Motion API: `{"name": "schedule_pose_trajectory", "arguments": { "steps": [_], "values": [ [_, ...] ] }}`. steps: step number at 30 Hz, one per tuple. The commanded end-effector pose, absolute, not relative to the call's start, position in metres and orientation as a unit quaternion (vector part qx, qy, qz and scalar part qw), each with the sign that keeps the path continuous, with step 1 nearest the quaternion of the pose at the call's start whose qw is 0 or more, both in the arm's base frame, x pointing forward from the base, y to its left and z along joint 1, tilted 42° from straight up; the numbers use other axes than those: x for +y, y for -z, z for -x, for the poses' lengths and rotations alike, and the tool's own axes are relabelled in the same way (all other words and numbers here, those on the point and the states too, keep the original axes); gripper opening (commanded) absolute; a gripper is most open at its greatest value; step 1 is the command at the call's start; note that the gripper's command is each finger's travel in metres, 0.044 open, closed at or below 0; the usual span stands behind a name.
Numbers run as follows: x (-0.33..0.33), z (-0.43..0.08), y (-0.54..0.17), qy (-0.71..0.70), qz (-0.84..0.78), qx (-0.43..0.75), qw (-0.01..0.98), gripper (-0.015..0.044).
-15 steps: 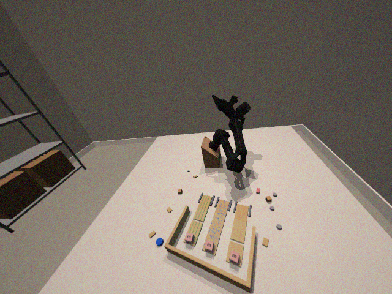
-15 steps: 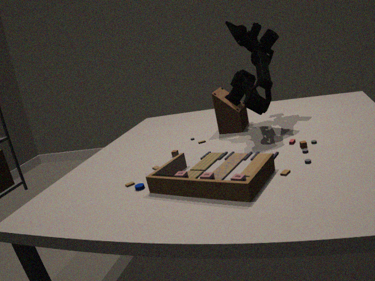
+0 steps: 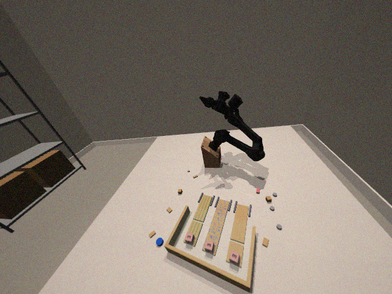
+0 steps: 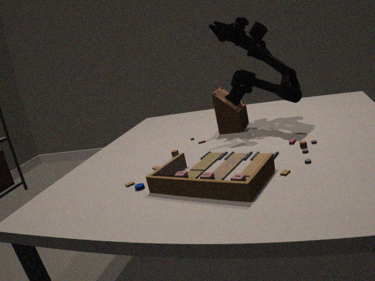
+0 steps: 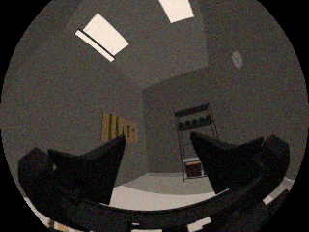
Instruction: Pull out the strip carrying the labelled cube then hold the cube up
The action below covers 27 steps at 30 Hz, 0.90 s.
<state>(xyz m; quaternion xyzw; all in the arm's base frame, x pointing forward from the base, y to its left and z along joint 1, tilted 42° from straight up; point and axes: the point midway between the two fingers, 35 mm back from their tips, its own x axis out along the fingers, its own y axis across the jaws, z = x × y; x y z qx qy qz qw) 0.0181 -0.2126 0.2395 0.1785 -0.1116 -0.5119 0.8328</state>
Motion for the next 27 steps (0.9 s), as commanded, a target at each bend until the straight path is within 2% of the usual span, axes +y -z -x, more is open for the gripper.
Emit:
{"name": "schedule_pose_trajectory", "arguments": {
  "steps": [1,14,27],
  "values": [
    [-0.221,-0.045,-0.234,0.452,-0.208,-0.093,0.862,0.04],
    [-0.197,-0.178,-0.192,0.174,-0.299,0.028,0.938,0.04],
    [-0.077,-0.287,-0.132,-0.105,-0.323,0.191,0.921,0.04]
  ]
}}
